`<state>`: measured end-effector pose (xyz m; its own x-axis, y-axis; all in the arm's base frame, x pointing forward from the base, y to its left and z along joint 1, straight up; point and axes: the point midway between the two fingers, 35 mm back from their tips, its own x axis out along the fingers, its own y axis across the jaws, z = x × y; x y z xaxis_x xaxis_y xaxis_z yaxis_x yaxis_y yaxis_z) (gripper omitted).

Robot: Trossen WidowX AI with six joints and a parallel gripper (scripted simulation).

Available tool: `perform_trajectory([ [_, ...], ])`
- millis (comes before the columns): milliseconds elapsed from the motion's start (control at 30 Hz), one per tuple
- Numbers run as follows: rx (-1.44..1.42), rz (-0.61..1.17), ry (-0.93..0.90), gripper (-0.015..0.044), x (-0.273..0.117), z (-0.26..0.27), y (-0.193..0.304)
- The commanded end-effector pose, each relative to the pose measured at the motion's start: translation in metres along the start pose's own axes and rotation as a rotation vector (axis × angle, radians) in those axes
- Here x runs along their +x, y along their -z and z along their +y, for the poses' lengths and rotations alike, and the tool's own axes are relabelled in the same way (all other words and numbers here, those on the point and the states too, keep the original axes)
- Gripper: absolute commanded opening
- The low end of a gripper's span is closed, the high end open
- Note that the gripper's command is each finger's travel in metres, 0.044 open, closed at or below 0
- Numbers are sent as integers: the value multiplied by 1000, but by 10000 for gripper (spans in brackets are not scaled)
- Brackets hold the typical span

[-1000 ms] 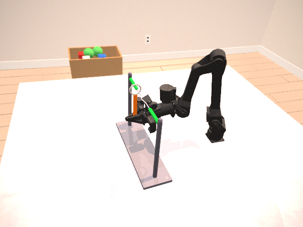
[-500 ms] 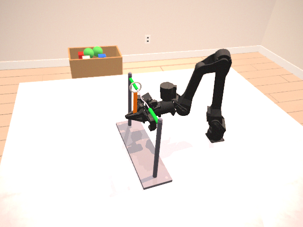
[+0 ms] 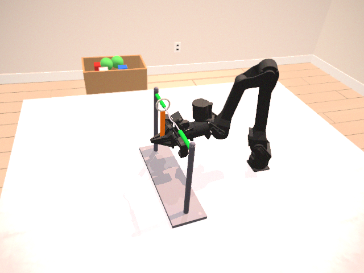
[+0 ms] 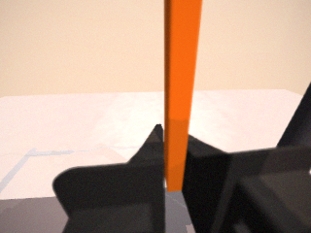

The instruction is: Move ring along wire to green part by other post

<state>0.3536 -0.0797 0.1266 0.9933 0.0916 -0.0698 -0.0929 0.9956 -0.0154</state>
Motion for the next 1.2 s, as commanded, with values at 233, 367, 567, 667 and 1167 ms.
perform_trajectory([
  [233, 6, 1, 2, -150, 0, 10, 0],
  [367, 6, 1, 2, -150, 0, 14, 0],
  [567, 8, 1, 2, -150, 0, 20, 0],
  [667, 9, 1, 3, -150, 0, 23, 0],
  [1167, 23, 0, 28, -150, 0, 40, 0],
])
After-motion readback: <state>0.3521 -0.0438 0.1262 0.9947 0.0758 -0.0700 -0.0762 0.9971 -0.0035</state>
